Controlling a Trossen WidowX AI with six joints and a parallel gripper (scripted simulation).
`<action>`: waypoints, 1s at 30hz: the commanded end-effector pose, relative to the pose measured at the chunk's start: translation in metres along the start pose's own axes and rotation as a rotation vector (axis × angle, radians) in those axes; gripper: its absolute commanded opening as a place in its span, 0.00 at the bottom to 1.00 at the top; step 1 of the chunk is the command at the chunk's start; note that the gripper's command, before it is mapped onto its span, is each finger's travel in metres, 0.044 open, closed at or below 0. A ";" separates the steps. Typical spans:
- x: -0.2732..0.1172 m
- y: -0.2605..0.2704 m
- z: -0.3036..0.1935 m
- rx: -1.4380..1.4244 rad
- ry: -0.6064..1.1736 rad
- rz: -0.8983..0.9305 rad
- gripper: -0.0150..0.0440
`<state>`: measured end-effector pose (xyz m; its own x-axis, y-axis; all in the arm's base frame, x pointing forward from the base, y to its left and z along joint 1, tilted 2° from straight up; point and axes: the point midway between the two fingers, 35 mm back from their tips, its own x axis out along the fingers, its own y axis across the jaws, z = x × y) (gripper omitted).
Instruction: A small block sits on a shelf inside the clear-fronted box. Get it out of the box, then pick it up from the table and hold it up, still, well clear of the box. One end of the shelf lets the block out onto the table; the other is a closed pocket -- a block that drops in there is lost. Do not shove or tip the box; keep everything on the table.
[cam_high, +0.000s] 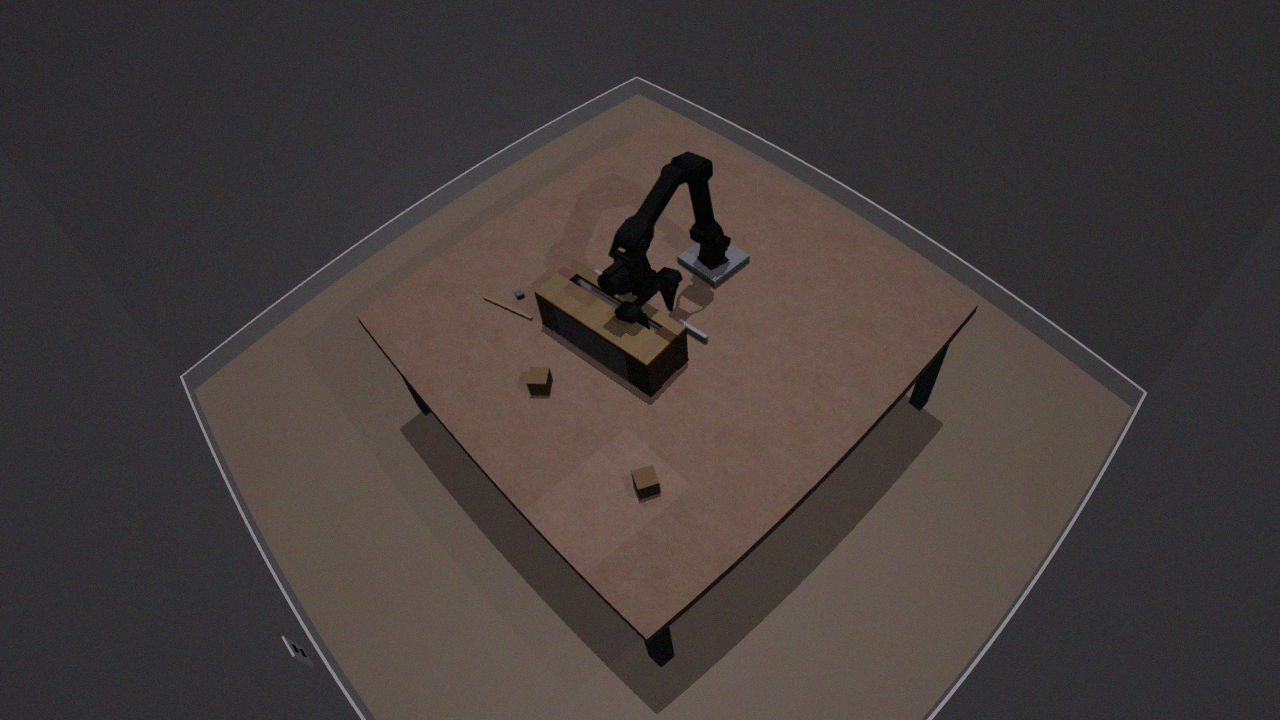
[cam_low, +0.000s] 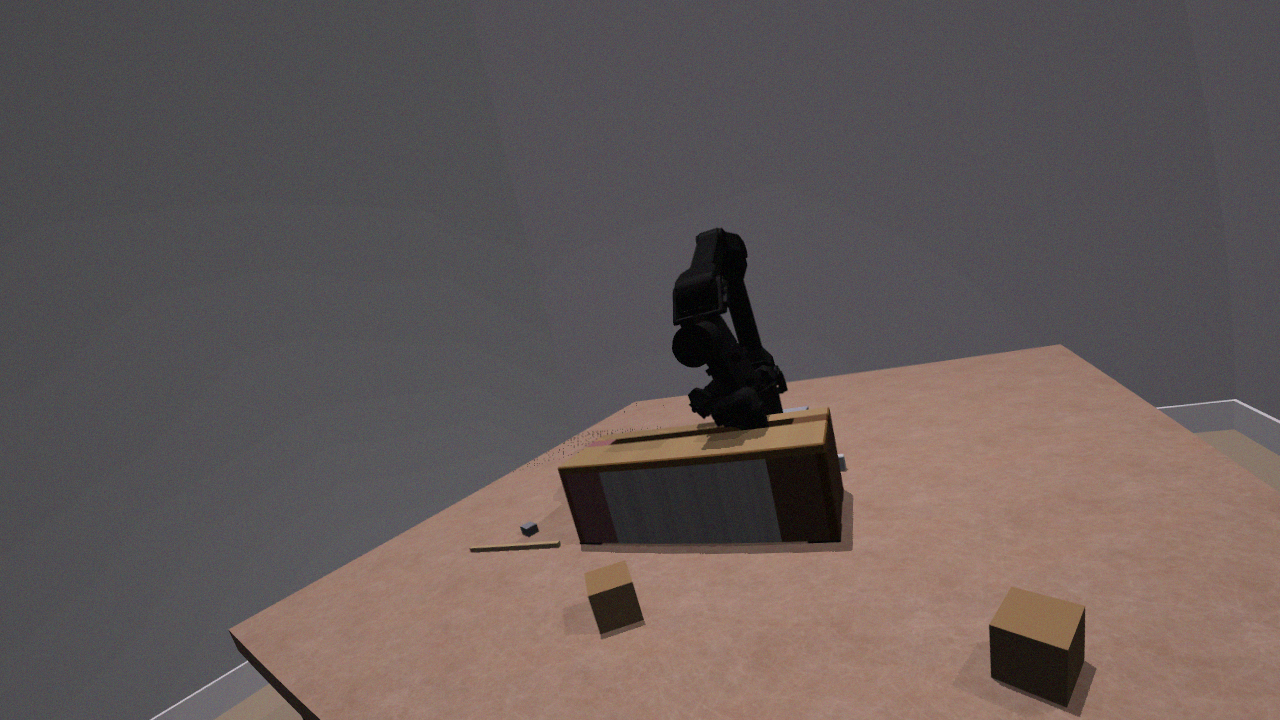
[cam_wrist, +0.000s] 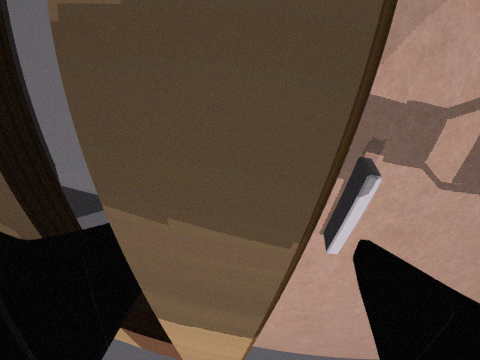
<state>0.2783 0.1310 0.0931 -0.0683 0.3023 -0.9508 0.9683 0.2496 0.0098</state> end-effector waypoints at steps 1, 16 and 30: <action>0.005 -0.002 -0.010 0.001 0.004 -0.007 0.93; -0.046 0.000 -0.037 -0.005 0.002 -0.006 0.93; -0.052 0.001 -0.053 -0.732 -0.073 0.060 0.74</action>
<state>0.2747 0.1614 0.1578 -0.0112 0.3025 -0.9531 0.7979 0.5772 0.1739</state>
